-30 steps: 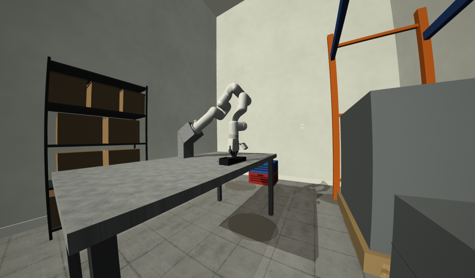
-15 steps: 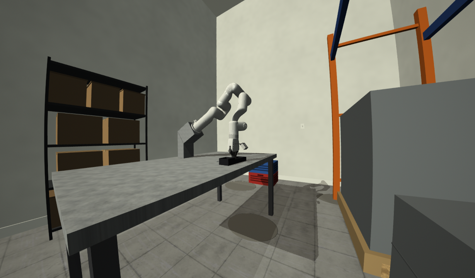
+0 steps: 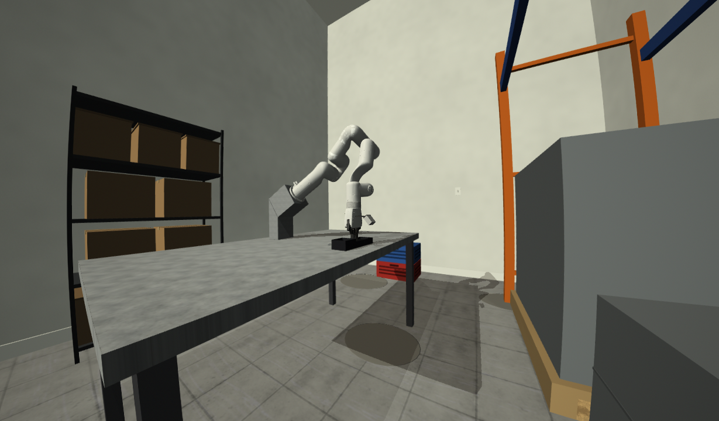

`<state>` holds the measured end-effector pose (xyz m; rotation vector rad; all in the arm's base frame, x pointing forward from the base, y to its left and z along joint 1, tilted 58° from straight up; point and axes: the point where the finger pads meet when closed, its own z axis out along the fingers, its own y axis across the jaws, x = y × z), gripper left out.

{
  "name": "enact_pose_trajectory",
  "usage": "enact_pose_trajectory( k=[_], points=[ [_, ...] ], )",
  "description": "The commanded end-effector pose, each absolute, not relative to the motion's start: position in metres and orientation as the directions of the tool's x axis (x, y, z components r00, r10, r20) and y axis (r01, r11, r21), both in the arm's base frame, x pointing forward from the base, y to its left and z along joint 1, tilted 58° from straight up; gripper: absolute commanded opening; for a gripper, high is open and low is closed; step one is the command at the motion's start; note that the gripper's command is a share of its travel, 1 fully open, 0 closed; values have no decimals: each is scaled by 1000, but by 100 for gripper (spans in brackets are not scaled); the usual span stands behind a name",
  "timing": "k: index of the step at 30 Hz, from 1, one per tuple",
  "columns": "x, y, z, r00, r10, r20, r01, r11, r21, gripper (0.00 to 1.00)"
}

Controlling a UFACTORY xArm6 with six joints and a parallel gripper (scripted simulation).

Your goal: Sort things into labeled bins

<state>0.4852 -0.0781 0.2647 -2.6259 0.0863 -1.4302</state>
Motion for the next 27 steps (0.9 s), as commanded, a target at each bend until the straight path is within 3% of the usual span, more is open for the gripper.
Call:
enact_pose_trajectory(
  k=[1, 27],
  points=[
    [480, -79, 269, 543, -122, 831, 21, -987, -159, 7],
    [442, -84, 293, 543, -122, 831, 21, -987, -159, 7]
  ],
)
